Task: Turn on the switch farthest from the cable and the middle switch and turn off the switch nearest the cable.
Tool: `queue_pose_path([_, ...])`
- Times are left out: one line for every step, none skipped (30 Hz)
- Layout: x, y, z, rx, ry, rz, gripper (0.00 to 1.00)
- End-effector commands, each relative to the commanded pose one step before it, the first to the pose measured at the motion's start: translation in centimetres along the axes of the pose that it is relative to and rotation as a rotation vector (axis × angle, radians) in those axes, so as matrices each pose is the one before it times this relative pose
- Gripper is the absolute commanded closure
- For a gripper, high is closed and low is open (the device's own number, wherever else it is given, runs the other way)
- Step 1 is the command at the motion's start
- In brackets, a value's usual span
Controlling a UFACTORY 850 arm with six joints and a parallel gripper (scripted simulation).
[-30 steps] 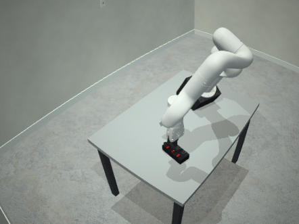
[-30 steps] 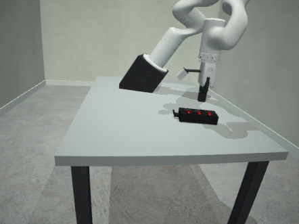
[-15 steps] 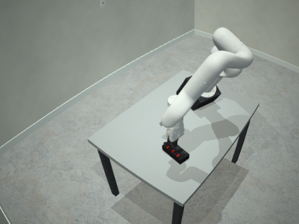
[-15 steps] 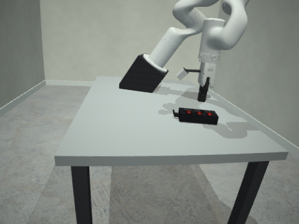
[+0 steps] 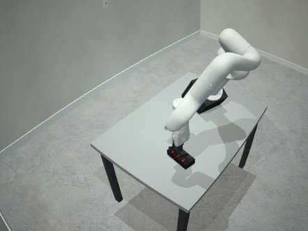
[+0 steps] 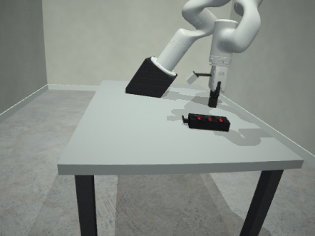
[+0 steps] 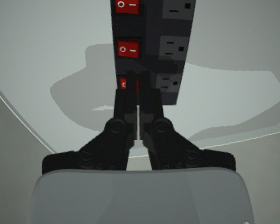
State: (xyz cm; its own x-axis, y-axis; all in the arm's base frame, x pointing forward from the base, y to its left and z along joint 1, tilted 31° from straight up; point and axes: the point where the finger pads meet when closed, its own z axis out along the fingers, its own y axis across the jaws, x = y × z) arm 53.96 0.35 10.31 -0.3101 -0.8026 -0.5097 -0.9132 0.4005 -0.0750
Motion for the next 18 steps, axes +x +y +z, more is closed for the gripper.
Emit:
queue_pose_path([-0.018,-0.075,0.006,0.00168,-0.00041,-0.00042,1.00])
queue_pose_path([0.001,0.001,0.039,0.00008,-0.00010,-0.00004,1.00])
queue_pose_path([0.001,0.001,0.045,0.00009,-0.00011,-0.00005,1.00])
queue_pose_path([0.001,0.002,0.051,0.00010,-0.00013,-0.00006,1.00])
queue_pose_path([0.002,0.002,0.057,0.00012,-0.00014,-0.00006,1.00])
queue_pose_path([0.002,0.002,0.063,0.00013,-0.00015,-0.00007,1.00])
queue_pose_path([0.002,0.002,0.070,0.00013,-0.00015,-0.00007,1.00])
queue_pose_path([0.002,0.003,0.091,0.00000,-0.00001,0.00000,1.00])
queue_pose_path([0.002,0.003,0.098,0.00000,-0.00001,0.00000,1.00])
queue_pose_path([0.003,0.003,0.105,0.00000,0.00000,0.00000,1.00])
queue_pose_path([0.003,0.004,0.111,0.00000,0.00001,0.00000,1.00])
queue_pose_path([0.003,0.004,0.116,0.00000,0.00000,0.00000,1.00])
queue_pose_path([0.003,0.004,0.122,0.00000,-0.00001,0.00000,1.00])
queue_pose_path([0.003,0.004,0.127,0.00000,0.00000,0.00000,1.00])
queue_pose_path([0.004,0.005,0.131,0.00000,0.00001,0.00000,1.00])
queue_pose_path([0.000,0.000,0.000,0.00000,0.00000,0.00000,1.00])
queue_pose_path([0.000,0.000,0.000,0.00000,0.00000,0.00000,1.00])
queue_pose_path([0.003,0.004,0.135,0.00000,-0.00001,0.00000,1.00])
